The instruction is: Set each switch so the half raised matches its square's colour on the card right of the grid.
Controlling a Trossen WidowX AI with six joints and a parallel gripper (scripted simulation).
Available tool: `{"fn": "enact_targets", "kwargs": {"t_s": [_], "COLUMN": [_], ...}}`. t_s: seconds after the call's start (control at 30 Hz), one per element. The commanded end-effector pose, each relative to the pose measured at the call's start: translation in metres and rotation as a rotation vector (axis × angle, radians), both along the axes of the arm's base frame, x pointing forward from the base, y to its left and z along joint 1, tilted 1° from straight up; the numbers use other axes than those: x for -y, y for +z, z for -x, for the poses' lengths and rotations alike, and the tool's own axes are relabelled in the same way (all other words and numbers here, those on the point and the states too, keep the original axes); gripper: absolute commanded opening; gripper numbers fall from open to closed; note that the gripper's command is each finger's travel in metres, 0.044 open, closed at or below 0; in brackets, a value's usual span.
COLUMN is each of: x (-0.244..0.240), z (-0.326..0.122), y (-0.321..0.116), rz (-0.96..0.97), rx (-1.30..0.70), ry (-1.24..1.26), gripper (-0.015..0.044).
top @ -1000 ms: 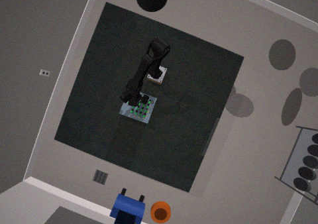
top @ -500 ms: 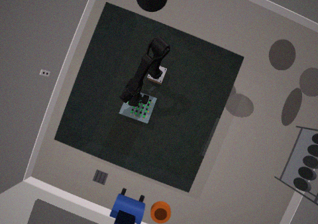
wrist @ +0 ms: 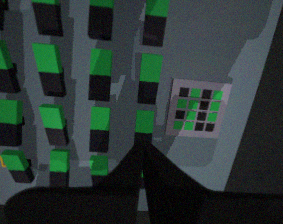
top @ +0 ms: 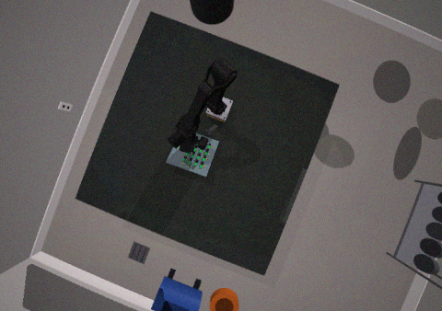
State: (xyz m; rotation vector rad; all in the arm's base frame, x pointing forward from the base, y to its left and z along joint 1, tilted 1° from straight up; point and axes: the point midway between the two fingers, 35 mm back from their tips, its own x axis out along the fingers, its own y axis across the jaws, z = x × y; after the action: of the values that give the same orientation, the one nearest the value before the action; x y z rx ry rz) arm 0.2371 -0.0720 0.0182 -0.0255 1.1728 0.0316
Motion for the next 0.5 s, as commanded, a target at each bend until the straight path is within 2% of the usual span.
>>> {"fn": "enact_targets", "kwargs": {"t_s": [0.0,0.47], "x": [0.0002,0.0002], "z": [0.0001,-0.0006], "y": [-0.0010,-0.0028], "rz": [0.001,0.001], "rx": [-0.002,-0.002], "ry": [-0.003,-0.003], "gripper": [0.0000,0.0000]}}
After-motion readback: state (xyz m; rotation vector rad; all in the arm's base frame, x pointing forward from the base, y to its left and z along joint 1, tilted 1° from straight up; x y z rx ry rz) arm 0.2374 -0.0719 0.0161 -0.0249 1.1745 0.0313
